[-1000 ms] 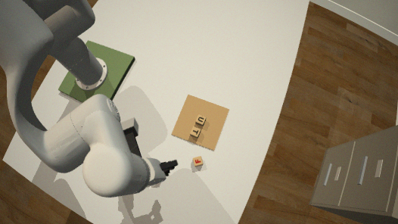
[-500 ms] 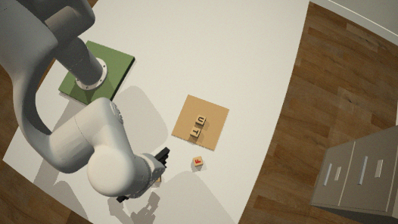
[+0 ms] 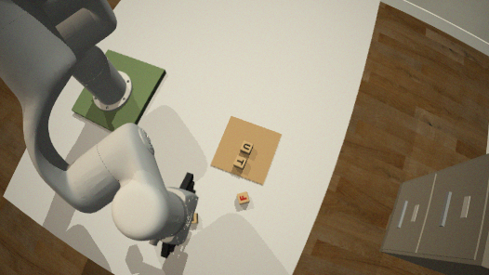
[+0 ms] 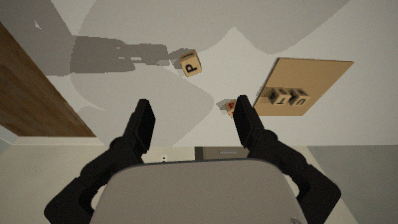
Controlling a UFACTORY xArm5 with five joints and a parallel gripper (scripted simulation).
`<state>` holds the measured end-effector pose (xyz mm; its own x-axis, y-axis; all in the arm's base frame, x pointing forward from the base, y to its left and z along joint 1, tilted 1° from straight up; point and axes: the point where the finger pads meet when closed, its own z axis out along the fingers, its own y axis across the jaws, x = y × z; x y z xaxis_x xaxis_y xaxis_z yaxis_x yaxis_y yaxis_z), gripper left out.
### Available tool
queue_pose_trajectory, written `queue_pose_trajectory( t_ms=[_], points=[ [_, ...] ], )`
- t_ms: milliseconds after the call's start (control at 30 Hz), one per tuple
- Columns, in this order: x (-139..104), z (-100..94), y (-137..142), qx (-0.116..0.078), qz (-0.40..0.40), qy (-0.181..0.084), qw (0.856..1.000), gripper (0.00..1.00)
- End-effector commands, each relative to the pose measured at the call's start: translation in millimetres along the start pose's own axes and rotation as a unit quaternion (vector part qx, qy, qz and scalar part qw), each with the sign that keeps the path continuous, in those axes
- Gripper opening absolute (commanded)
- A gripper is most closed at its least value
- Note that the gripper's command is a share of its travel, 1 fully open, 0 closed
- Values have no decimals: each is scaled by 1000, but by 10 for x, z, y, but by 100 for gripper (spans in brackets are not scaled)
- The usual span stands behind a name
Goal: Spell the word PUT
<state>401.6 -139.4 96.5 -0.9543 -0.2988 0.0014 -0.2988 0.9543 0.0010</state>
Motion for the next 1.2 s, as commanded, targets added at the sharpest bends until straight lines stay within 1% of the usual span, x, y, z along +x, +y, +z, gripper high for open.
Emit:
queue_pose_trajectory(
  t_ms=[0, 67, 233, 333, 433, 467, 1167],
  points=[
    [-9, 10, -7, 1, -39, -2, 999, 100],
    [-6, 45, -6, 2, -93, -2, 996, 100],
    [-3, 86, -5, 2, -156, -2, 988, 100],
    [-2, 99, -4, 2, -177, -2, 984, 100],
    [-2, 102, -4, 2, -181, -2, 983, 100],
    [-2, 102, -4, 2, -181, -2, 983, 63],
    [-2, 102, -4, 2, -181, -2, 983, 63]
  ],
)
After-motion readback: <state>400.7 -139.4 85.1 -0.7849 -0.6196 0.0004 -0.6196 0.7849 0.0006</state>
